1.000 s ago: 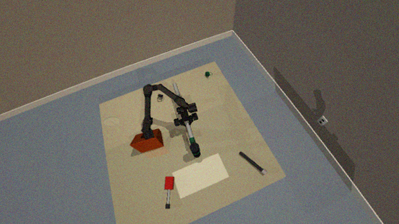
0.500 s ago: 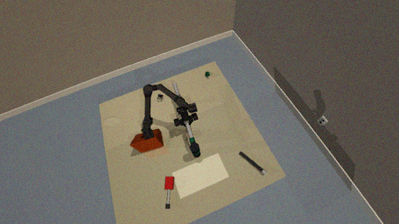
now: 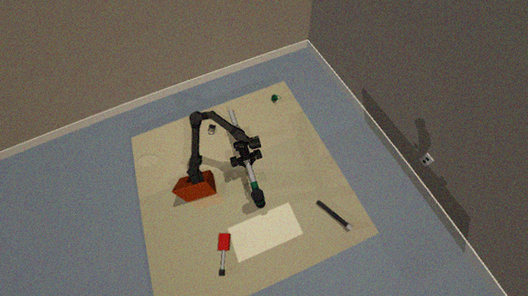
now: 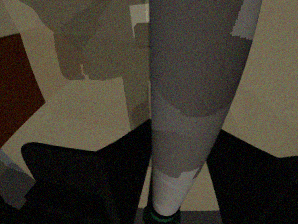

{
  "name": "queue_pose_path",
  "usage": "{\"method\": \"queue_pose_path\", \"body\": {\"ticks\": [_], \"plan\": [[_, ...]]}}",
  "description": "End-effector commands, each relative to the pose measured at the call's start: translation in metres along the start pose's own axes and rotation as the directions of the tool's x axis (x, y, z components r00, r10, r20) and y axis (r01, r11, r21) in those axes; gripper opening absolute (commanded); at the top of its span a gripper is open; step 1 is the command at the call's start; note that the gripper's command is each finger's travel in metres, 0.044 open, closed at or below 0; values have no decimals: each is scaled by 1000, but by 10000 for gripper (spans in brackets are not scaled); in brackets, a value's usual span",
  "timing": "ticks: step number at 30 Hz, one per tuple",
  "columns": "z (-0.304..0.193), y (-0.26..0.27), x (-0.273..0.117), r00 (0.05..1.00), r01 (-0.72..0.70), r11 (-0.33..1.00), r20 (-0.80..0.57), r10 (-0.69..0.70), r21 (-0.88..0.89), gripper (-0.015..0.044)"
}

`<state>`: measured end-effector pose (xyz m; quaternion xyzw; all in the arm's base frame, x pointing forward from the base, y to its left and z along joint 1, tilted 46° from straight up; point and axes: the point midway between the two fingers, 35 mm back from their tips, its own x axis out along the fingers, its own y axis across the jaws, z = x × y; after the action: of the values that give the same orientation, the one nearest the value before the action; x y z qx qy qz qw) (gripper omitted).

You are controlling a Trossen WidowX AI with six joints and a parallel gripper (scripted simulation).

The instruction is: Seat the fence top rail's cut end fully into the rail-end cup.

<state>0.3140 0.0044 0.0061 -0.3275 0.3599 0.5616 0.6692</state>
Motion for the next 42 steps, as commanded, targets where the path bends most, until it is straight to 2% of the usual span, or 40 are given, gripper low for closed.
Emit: {"method": "queue_pose_path", "body": {"ticks": [1,42], "plan": [[-6,1,-1,1000,2,1000,-19,-2,4,0],[-5,0,1,1000,0,1000,-1,0,-1,0]]}}
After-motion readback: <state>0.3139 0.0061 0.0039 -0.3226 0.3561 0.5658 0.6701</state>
